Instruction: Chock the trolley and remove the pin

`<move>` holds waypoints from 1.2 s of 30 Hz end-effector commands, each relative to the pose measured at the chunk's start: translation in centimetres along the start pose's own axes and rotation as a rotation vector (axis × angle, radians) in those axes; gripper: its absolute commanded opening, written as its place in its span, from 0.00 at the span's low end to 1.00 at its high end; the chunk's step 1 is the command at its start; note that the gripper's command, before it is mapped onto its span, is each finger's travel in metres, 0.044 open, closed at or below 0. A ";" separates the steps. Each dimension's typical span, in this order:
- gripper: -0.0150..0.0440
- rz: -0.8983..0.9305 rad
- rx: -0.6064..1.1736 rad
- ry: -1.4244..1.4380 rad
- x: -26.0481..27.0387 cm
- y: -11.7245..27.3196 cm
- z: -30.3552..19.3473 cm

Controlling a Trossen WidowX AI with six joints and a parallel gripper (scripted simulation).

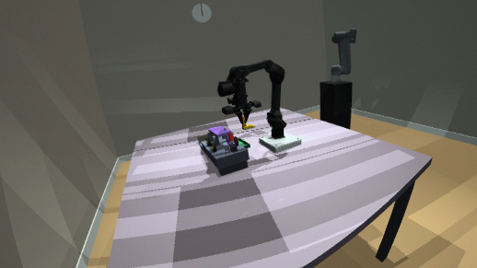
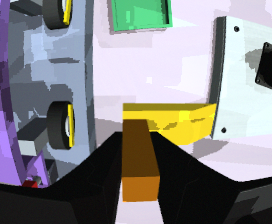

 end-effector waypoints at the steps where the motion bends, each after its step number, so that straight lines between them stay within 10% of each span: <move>1: 0.25 0.000 -0.005 0.001 0.4 -0.1 1.6; 36: 0.25 0.003 -0.017 0.000 3.4 -1.1 13.5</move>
Point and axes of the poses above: the point midway between the two fingers, 35 mm back from their tips, its own y axis back along the fingers, its own x axis across the jaws, z = x × y, the point moved 5 cm from there along y, back along the fingers, and after that the axes turned 5 degrees about -y, right-handed, at the moved point
